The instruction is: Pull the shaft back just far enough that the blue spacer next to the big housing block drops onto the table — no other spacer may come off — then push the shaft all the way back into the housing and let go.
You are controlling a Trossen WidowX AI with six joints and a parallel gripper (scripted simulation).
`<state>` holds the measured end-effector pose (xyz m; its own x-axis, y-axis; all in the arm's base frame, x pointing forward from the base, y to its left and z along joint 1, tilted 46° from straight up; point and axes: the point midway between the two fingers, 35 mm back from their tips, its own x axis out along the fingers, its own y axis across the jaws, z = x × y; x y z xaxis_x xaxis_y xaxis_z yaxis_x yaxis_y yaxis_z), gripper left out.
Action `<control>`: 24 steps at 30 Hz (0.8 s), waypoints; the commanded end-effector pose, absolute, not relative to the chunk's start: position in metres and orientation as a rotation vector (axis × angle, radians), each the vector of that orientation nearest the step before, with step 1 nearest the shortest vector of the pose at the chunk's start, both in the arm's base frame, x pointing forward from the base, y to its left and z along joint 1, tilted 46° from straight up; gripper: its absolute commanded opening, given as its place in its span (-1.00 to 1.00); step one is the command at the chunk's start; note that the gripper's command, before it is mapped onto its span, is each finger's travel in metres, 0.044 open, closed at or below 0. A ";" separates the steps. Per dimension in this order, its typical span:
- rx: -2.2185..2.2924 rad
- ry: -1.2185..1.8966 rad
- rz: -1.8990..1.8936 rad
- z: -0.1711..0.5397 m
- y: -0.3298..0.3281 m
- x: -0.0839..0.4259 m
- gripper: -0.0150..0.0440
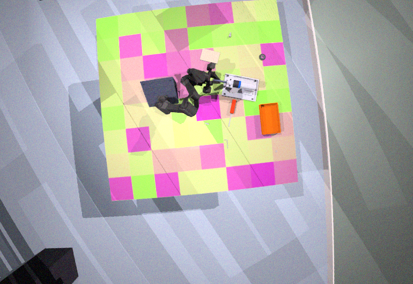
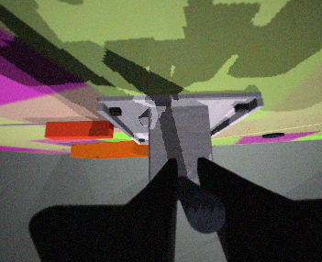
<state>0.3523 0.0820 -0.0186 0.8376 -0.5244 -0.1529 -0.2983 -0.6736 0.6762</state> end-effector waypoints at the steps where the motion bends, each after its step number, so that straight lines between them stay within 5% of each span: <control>1: 2.350 -0.602 -0.443 -0.019 0.082 0.351 -0.49; 24: 2.350 -0.602 -0.443 -0.019 0.082 0.349 -0.49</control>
<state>0.3502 0.0825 -0.0191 0.8376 -0.5244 -0.1530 -0.2983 -0.6737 0.6762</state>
